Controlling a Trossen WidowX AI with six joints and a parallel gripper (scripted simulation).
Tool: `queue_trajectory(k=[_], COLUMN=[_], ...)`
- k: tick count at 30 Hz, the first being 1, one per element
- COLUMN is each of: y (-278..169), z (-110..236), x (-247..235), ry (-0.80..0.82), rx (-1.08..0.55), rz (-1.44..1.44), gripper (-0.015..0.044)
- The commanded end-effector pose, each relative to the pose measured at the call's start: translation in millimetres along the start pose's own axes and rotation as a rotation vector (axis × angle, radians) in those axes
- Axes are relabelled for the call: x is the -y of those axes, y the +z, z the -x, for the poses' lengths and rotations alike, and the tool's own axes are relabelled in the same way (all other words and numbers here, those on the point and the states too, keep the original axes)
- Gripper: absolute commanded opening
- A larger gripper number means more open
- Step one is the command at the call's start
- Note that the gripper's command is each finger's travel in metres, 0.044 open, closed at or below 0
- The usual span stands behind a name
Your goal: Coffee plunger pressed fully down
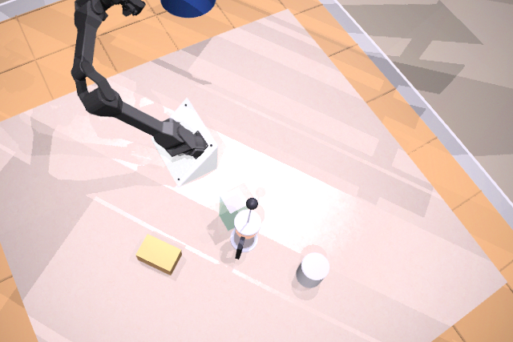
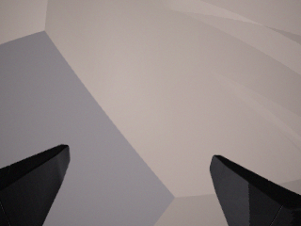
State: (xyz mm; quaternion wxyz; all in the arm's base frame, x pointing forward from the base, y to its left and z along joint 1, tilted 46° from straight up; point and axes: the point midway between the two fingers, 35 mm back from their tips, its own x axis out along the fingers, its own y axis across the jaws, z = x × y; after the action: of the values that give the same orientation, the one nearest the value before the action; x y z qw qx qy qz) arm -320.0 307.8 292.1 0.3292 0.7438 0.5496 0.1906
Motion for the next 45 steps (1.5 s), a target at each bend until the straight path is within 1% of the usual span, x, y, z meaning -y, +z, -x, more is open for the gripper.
queue_trajectory(k=[1,2,4,6,13,18,23,28,33,37,41,42,43,45], y=[1,4,13,28,105,172,239,311,380,430,472,477,478,481], z=[-3,-8,-25,-50,-134,-173,-190,-186,-161,-128,-85,-80,-77,-75], x=[-1,-3,-10,-24,-83,-136,-188,-241,-290,-324,-351,-354,-354,-352], ry=[0.004,0.011,0.034,0.062,0.087,0.008,-0.170,-0.460,-0.863,-1.245,-1.650,-1.703,-1.720,-1.720], rx=[0.005,0.015,0.051,0.107,0.395,0.638,0.870,1.090,1.247,1.303,1.278,1.267,1.264,1.262], rz=[0.012,0.037,0.124,0.243,0.766,1.120,1.437,1.700,1.880,1.954,1.952,1.947,1.945,1.944], gripper=[0.0426,0.0440,0.0440,0.0440,0.0440,0.0440,0.0440,0.0440,0.0440,0.0440,0.0440,0.0440,0.0440,0.0440])
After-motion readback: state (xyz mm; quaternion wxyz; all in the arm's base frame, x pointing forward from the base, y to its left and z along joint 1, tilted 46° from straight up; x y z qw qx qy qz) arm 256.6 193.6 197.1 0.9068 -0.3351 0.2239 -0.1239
